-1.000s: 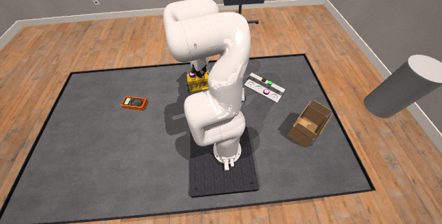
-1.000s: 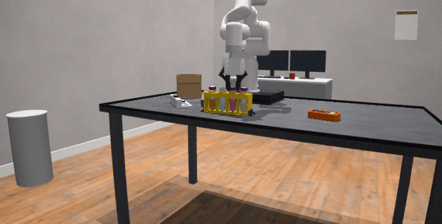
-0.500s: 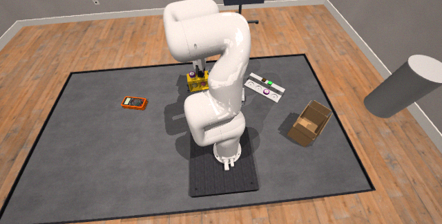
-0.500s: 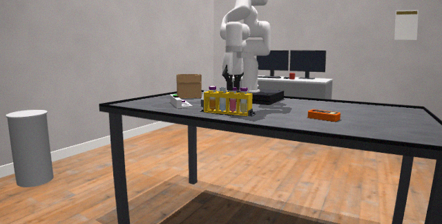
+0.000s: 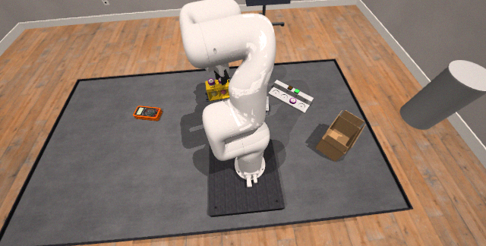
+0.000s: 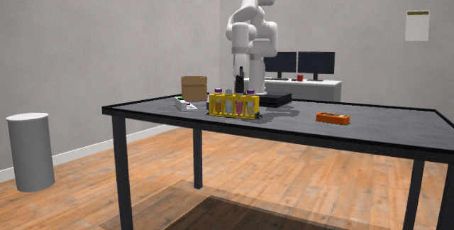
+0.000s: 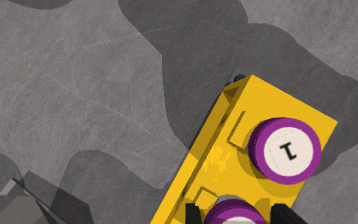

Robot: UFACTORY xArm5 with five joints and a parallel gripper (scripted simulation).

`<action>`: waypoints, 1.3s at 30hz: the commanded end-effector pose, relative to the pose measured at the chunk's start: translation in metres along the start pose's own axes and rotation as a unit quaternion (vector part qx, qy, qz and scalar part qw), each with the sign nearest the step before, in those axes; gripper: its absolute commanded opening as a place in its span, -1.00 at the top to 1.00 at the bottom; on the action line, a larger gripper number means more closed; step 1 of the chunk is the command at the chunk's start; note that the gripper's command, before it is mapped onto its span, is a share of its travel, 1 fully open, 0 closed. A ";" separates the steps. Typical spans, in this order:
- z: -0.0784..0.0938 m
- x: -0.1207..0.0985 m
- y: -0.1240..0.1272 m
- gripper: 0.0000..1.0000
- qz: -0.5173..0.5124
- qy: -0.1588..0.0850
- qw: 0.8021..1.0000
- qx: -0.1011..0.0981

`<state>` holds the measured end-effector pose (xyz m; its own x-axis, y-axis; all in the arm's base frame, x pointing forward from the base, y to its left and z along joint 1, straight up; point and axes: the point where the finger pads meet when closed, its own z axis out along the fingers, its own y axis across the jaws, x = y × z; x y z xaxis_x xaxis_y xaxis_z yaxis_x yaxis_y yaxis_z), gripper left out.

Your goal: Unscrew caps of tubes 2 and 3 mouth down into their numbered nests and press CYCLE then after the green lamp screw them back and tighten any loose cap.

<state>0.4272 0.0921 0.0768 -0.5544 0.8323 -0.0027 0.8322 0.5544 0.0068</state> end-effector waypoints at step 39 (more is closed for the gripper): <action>-0.001 -0.001 0.001 1.00 0.227 0.002 0.974 -0.002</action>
<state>0.4273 0.0920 0.0765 -0.2838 0.9589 -0.0005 0.9589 0.2838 0.0065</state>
